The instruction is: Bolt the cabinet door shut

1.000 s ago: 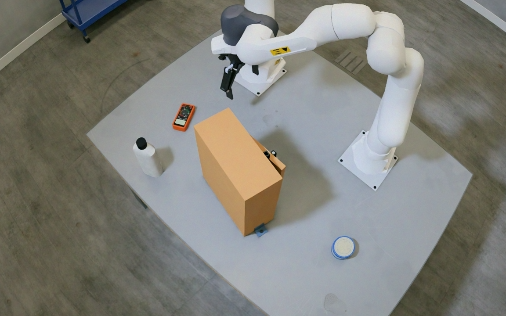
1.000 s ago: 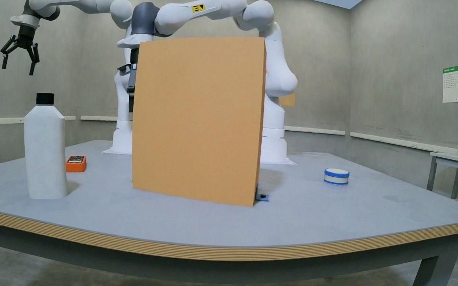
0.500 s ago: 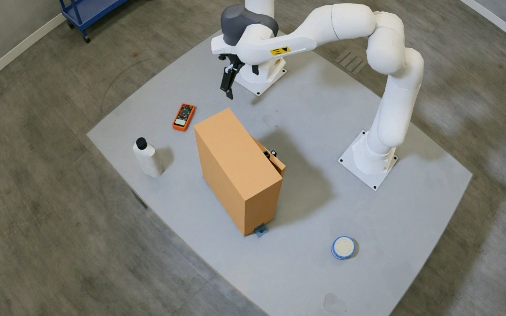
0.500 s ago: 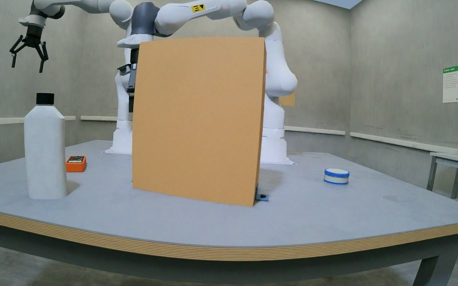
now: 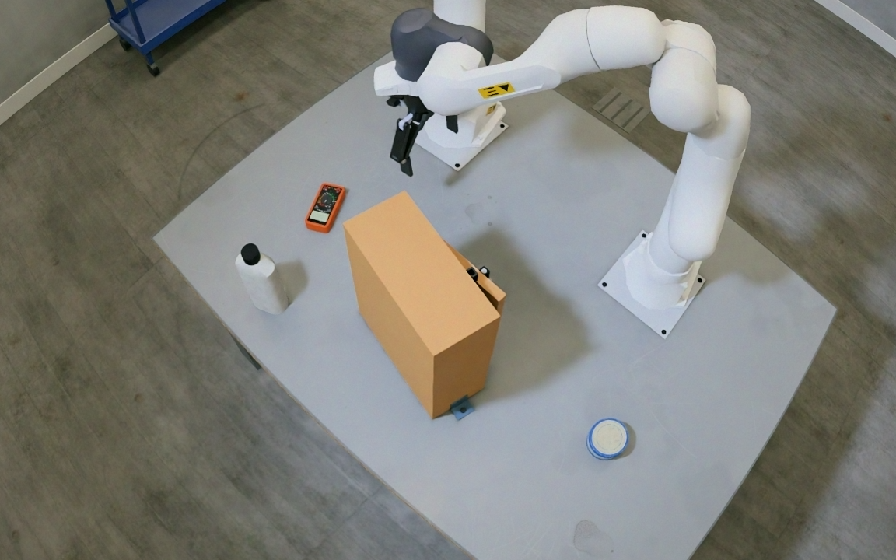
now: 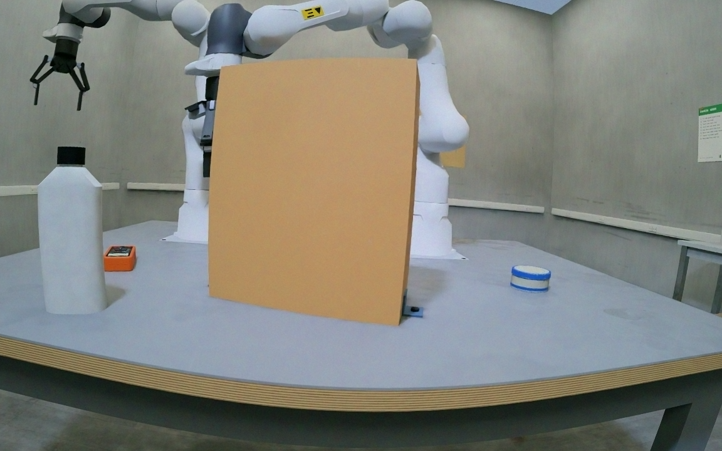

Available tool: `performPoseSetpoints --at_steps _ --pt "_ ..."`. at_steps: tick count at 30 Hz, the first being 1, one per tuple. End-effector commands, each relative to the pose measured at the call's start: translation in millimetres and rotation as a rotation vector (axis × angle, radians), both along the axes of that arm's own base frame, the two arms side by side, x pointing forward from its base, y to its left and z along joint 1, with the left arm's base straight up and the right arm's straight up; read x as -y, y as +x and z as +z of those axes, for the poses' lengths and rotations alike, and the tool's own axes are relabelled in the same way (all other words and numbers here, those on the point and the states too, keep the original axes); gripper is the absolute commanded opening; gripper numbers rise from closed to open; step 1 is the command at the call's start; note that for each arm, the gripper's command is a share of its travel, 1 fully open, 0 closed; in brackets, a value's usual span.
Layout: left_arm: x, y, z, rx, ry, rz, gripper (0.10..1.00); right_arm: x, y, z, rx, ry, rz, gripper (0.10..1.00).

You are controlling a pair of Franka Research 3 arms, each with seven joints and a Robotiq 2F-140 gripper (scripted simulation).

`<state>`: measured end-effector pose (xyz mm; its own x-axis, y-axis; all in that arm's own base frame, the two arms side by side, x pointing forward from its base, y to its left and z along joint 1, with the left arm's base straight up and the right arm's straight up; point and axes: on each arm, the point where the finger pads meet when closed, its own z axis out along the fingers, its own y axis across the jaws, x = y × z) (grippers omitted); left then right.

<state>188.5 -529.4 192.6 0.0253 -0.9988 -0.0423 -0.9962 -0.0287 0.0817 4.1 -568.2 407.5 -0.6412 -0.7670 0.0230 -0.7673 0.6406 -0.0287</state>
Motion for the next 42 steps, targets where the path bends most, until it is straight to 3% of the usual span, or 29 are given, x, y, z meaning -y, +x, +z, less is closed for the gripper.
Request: performPoseSetpoints --at_steps 1,25,26,29,32,34,38,42 --pt "0 0.0 0.1 0.000 0.000 0.000 1.000 -11 -14 3.1 -0.004 0.031 -0.095 1.000" --pt "0 0.0 0.1 0.000 0.000 0.000 1.000 -14 -20 5.4 -0.005 0.036 -0.118 1.000" --pt "0 0.1 0.2 0.000 0.000 0.000 0.099 -12 -19 6.0 -0.002 0.031 -0.108 1.000" --pt "1 4.6 3.7 0.015 -0.009 -0.001 0.099 -12 -19 6.0 -0.002 0.031 -0.108 1.000" --pt "3 22.0 18.0 0.070 -0.045 -0.006 0.099 -12 -19 6.0 -0.002 0.031 -0.108 1.000" --pt "5 42.5 37.1 0.141 -0.089 -0.013 0.099 -12 -19 6.0 -0.002 0.031 -0.108 1.000" --pt "8 88.3 92.4 0.340 -0.207 -0.040 0.099 -12 -19 6.0 -0.002 0.031 -0.108 1.000" --pt "10 96.6 103.0 0.358 -0.217 -0.043 0.099 -12 -19 6.0 -0.002 0.031 -0.108 1.000"
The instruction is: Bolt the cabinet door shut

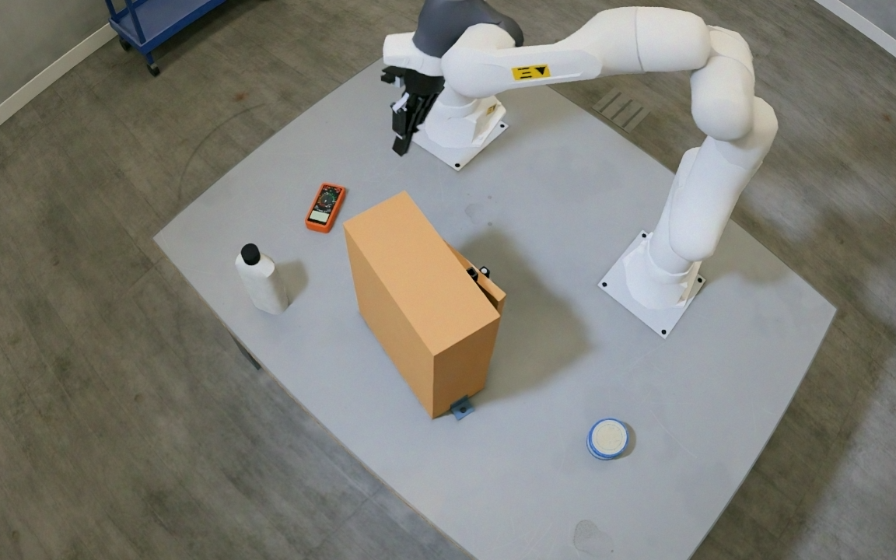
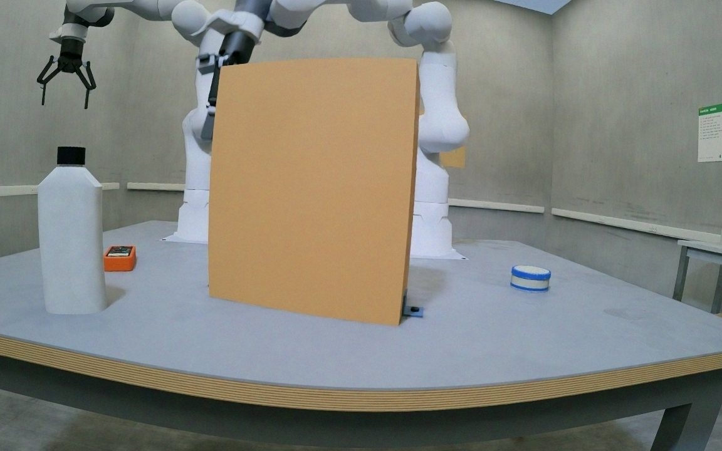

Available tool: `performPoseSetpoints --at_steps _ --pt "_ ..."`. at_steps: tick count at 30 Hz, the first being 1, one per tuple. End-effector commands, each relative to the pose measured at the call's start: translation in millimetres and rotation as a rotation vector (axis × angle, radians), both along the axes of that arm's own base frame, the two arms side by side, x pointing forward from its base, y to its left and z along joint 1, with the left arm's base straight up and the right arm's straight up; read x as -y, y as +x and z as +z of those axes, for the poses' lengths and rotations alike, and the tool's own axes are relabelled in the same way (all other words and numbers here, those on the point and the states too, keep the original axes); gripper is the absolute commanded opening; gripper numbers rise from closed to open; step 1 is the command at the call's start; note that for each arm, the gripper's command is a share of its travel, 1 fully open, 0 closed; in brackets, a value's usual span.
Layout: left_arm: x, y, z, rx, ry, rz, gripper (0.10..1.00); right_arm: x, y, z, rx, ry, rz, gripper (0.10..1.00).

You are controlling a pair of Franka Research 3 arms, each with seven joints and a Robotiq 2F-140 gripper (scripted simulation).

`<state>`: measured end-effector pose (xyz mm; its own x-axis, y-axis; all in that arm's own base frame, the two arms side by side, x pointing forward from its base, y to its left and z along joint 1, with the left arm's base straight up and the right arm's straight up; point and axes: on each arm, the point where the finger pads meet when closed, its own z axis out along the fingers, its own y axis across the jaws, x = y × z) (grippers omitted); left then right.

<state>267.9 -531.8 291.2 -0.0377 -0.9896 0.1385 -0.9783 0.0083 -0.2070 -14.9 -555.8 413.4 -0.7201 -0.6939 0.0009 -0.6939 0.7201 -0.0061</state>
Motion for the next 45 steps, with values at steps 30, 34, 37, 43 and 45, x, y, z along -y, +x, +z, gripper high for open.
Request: performPoseSetpoints --at_steps 30,34,37,43,45 --pt "5 67.2 121.3 0.415 -0.206 -0.072 0.099 0 0 0.1 0.000 0.000 0.000 1.000" --pt "4 70.3 138.3 0.465 -0.226 -0.087 0.099 0 0 0.1 0.000 0.000 0.000 1.000" --pt "4 71.9 150.1 0.501 -0.239 -0.098 0.099 0 0 0.1 0.000 0.000 0.000 1.000" --pt "2 73.5 178.1 0.588 -0.268 -0.129 0.099 0 0 0.1 0.000 0.000 0.000 1.000" --pt "1 73.3 187.6 0.618 -0.277 -0.140 0.099 0 0 0.1 0.000 0.000 0.000 1.000"
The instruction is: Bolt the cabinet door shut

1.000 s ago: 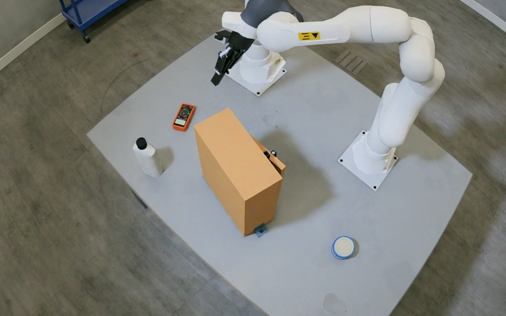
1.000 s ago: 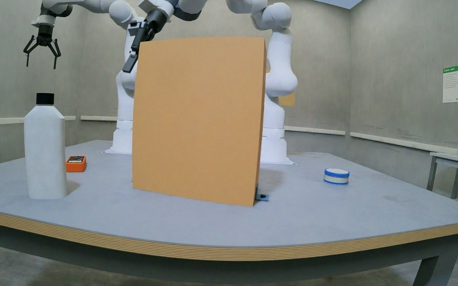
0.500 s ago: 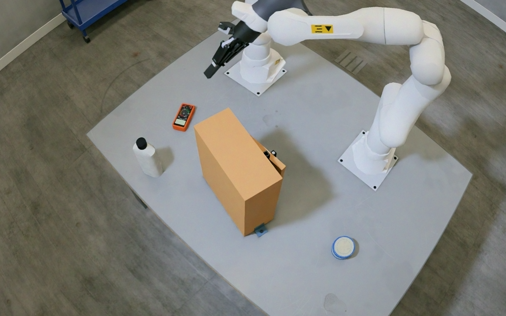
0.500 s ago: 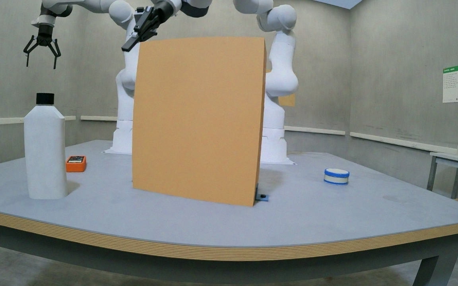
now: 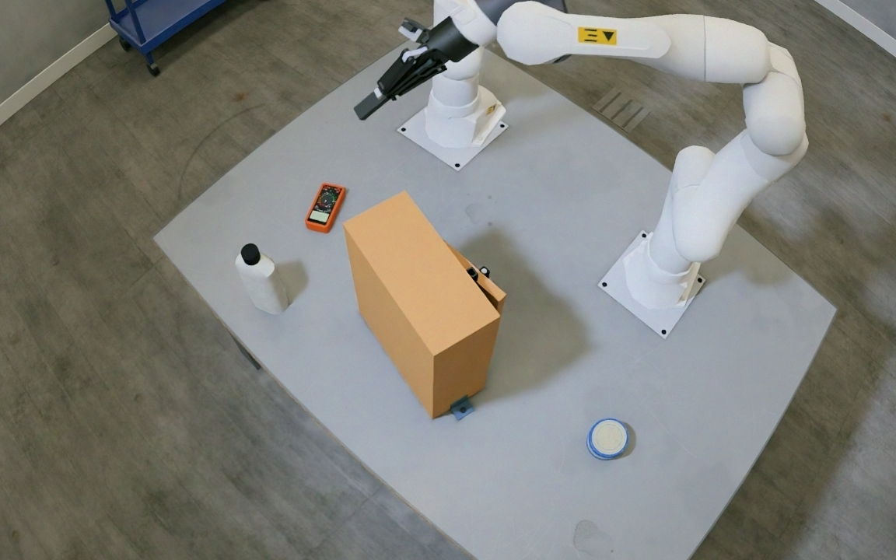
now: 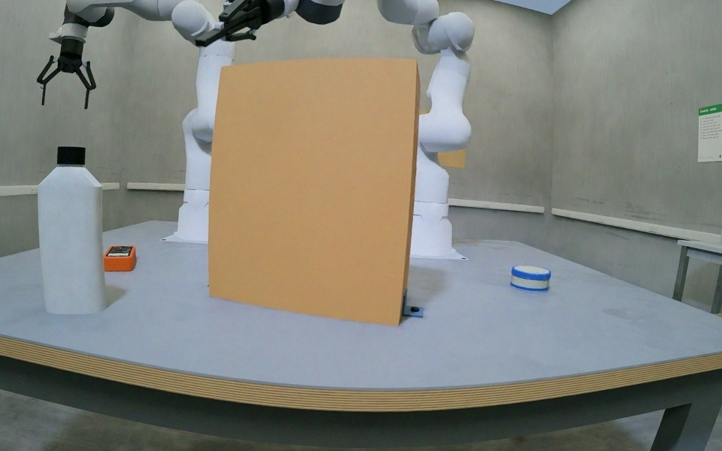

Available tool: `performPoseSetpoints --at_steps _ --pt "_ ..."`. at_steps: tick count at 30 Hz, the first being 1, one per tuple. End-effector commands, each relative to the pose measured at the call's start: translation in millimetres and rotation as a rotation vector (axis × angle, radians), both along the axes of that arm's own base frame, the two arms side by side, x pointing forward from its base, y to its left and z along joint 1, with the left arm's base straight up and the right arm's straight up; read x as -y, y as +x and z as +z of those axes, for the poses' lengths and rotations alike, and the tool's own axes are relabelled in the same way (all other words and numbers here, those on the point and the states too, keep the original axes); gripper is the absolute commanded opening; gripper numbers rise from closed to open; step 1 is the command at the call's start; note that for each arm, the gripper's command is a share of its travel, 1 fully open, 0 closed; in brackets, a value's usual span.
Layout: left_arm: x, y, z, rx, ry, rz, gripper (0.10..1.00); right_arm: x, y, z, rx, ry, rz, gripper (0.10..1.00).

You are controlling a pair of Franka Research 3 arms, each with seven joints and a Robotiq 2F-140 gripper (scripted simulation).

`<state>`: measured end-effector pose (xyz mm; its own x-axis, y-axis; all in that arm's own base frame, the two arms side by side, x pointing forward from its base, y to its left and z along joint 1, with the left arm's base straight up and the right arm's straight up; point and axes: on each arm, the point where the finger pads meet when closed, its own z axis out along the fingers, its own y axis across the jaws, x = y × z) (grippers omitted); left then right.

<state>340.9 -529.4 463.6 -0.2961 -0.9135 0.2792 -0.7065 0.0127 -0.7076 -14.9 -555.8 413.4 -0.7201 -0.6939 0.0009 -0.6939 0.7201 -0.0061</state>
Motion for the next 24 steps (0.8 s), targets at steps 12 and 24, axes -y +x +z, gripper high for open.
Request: performPoseSetpoints --at_steps 12,24 --pt "-2 -8.2 67.1 0.228 -0.068 -0.073 0.099 0 0 0.1 0.000 0.000 0.000 1.000" --pt "-7 -32.9 113.8 0.442 -0.071 -0.163 0.099 0 0 0.1 0.000 0.000 0.000 1.000"
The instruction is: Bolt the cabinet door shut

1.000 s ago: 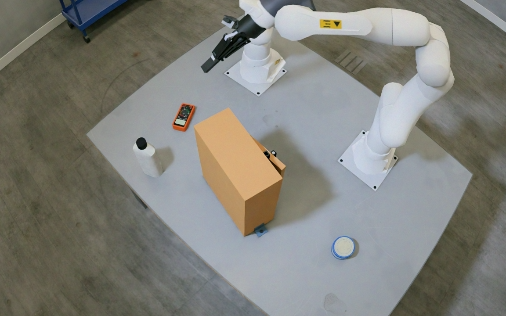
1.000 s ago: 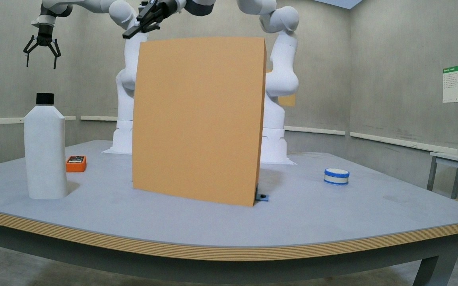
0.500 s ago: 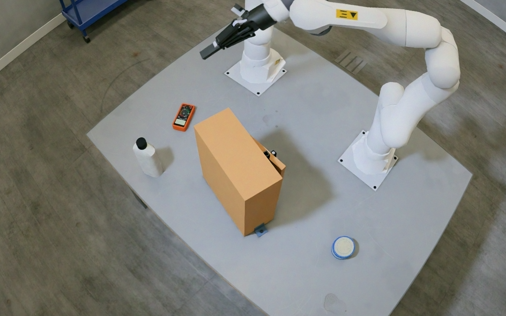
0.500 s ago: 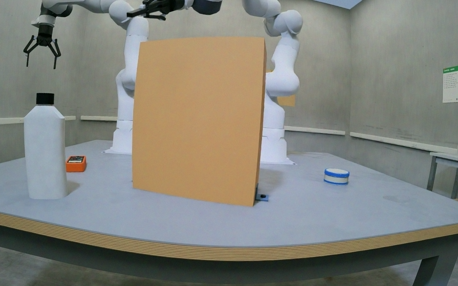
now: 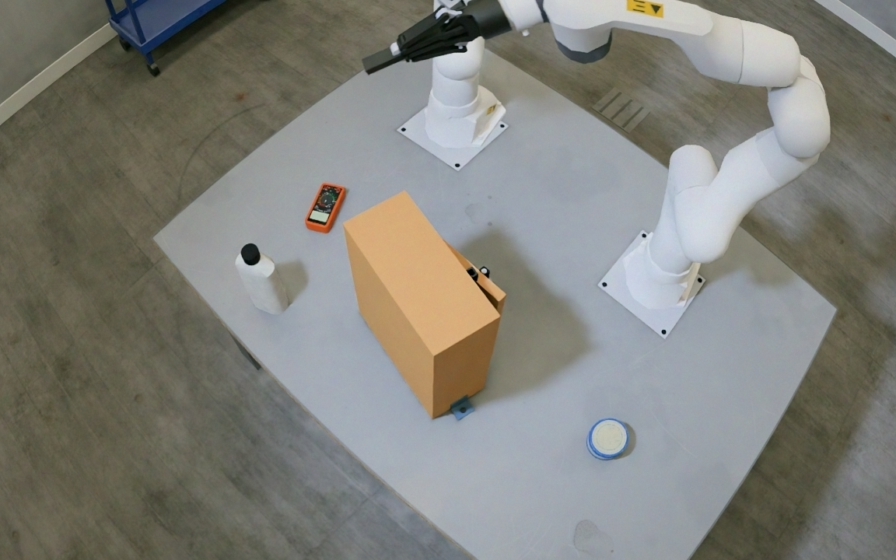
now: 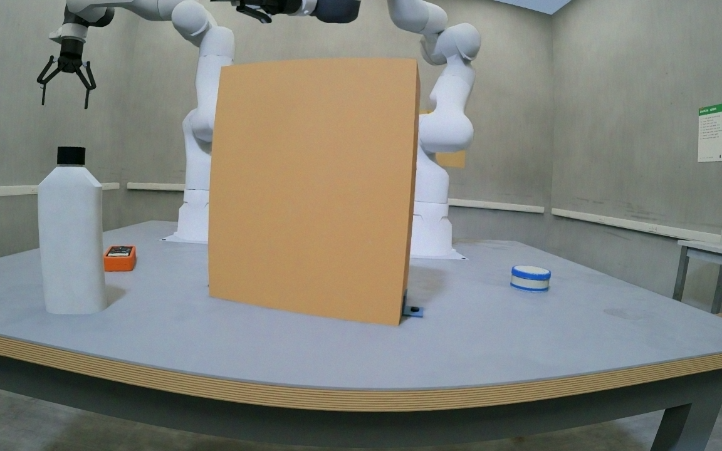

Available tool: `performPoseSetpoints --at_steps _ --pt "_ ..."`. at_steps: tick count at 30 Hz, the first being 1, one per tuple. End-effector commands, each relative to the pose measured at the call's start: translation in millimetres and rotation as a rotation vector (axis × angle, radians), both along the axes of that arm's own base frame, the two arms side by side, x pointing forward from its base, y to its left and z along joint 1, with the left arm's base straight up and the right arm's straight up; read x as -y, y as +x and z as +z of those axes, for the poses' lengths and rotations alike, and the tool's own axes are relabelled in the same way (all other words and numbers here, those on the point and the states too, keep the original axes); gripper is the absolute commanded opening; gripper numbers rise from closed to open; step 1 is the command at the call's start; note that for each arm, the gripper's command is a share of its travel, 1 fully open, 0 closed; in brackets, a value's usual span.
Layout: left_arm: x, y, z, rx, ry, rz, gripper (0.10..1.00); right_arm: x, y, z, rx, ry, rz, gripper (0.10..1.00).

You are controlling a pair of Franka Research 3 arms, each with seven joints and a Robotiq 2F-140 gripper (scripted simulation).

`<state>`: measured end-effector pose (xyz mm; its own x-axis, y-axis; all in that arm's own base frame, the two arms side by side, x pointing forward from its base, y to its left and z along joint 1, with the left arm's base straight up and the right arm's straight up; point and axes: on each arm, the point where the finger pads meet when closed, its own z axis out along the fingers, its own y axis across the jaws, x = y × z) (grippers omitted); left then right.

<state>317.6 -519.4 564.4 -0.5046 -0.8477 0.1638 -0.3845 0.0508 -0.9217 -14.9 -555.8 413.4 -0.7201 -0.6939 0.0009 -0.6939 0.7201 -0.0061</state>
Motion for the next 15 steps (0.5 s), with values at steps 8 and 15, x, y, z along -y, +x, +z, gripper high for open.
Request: performPoseSetpoints --at_steps 8,15 --pt "0 -37.5 34.0 0.226 0.013 -0.102 0.099 0 0 0.1 0.000 0.000 0.000 1.000" --pt "-1 -58.7 37.8 0.339 0.060 -0.155 0.099 0 0 0.1 0.000 0.000 0.000 1.000"
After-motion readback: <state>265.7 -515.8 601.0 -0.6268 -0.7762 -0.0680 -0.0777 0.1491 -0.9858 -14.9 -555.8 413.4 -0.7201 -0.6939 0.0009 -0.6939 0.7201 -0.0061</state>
